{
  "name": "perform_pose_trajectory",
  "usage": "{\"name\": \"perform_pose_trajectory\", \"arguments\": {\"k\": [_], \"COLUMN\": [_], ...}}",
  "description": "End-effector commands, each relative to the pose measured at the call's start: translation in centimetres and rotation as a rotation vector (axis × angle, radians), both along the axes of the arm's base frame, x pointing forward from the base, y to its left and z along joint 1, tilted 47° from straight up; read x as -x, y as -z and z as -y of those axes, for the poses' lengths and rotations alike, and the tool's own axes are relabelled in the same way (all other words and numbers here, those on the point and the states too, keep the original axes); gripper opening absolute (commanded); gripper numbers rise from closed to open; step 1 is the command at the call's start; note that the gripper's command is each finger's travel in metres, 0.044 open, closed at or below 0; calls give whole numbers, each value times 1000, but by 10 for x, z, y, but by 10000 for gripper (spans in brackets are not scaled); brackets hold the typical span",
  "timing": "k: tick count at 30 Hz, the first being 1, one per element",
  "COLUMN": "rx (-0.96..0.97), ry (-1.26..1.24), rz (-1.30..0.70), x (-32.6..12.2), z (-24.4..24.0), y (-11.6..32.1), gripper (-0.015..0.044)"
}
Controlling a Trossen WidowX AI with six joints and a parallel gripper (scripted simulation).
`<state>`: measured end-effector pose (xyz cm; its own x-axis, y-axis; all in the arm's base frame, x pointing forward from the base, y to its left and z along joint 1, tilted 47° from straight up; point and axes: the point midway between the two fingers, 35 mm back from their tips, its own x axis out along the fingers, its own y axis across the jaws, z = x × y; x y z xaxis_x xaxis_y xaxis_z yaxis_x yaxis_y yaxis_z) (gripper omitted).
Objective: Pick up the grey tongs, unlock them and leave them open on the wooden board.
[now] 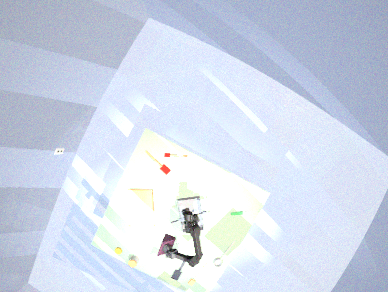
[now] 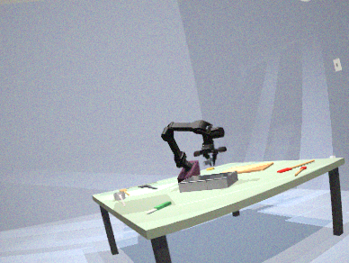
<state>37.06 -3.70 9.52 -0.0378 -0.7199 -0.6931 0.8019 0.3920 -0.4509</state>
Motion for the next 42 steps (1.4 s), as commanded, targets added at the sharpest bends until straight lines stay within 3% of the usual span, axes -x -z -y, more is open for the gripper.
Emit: {"name": "perform_pose_trajectory", "arguments": {"k": [1,16,42], "rx": [1,-3,-31], "ry": [-6,-43,-440], "rz": [9,-28,-434], "x": [3,0,14], "z": [-28,-39,-173], "y": [-27,-14,119], "gripper": [-150,-150,-150]}}
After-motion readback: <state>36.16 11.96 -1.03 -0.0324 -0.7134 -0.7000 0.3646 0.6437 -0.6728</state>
